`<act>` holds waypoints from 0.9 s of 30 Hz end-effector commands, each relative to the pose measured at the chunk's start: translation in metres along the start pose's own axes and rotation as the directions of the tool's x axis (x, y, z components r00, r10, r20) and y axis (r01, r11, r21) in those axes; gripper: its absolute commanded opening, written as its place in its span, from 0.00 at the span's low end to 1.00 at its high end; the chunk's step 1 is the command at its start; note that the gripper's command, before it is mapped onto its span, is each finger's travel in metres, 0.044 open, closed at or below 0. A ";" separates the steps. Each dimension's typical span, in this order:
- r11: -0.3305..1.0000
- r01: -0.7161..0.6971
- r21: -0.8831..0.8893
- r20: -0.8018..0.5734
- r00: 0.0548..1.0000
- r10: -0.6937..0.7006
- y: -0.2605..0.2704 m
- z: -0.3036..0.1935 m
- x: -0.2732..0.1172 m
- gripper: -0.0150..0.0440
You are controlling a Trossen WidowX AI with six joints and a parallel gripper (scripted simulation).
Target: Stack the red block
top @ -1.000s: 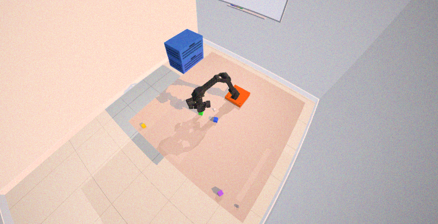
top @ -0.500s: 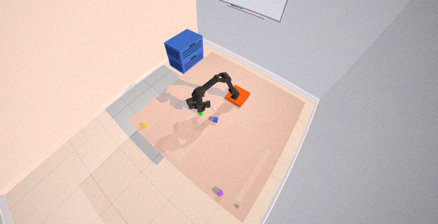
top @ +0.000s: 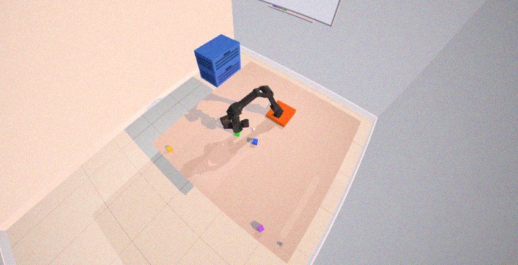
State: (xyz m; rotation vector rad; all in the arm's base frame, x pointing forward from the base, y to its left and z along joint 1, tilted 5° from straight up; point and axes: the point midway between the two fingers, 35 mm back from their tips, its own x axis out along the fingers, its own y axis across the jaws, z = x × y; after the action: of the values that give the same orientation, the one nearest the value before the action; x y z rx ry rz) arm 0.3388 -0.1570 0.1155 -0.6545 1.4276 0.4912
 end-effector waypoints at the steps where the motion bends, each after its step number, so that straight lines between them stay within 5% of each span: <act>1: 1.000 0.001 0.000 0.000 1.000 -0.001 0.000 0.000 0.000 0.83; 5: 1.000 0.001 0.000 0.000 1.000 -0.001 0.000 0.000 0.000 1.00; 27: 1.000 0.001 0.000 0.000 1.000 -0.001 0.000 0.000 0.000 1.00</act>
State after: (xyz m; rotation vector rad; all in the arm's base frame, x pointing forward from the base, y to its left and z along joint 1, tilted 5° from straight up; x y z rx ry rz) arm 0.3389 -0.1571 0.1154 -0.6550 1.4277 0.4910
